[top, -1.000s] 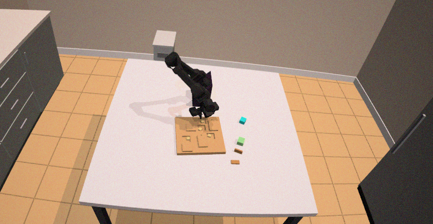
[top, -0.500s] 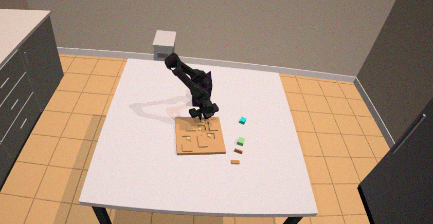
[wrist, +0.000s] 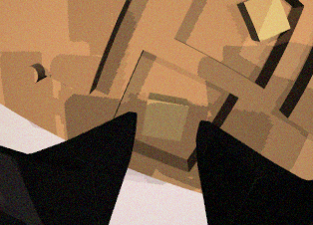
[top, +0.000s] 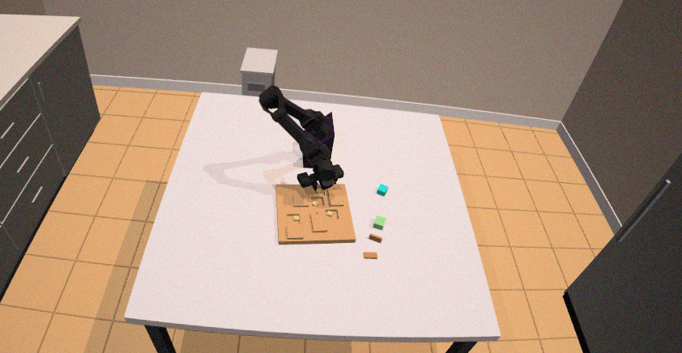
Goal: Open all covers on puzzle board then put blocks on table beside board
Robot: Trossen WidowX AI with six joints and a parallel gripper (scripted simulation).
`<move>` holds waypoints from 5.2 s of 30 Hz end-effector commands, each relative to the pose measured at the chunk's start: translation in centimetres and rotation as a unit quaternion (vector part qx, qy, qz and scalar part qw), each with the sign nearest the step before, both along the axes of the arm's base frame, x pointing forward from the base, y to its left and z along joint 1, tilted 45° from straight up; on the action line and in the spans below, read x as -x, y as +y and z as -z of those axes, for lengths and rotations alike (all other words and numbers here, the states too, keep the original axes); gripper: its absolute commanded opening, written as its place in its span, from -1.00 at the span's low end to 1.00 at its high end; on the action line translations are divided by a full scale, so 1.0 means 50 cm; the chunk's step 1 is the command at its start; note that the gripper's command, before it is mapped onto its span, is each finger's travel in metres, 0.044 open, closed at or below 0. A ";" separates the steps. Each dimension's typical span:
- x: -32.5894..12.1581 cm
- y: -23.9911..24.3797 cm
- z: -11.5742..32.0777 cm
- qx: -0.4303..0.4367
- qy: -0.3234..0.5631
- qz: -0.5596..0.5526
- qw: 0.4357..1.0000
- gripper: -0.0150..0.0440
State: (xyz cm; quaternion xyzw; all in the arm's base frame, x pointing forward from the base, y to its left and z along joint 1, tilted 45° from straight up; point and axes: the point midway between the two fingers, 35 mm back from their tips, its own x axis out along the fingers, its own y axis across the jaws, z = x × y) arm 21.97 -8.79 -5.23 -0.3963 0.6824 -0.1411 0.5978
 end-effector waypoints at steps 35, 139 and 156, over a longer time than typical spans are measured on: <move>-0.002 -0.006 0.007 0.000 0.000 0.000 1.000 -0.22; -0.083 0.378 0.118 -0.008 0.000 -0.003 1.000 -0.22; -0.081 0.387 0.173 -0.006 0.000 -0.003 1.000 -0.22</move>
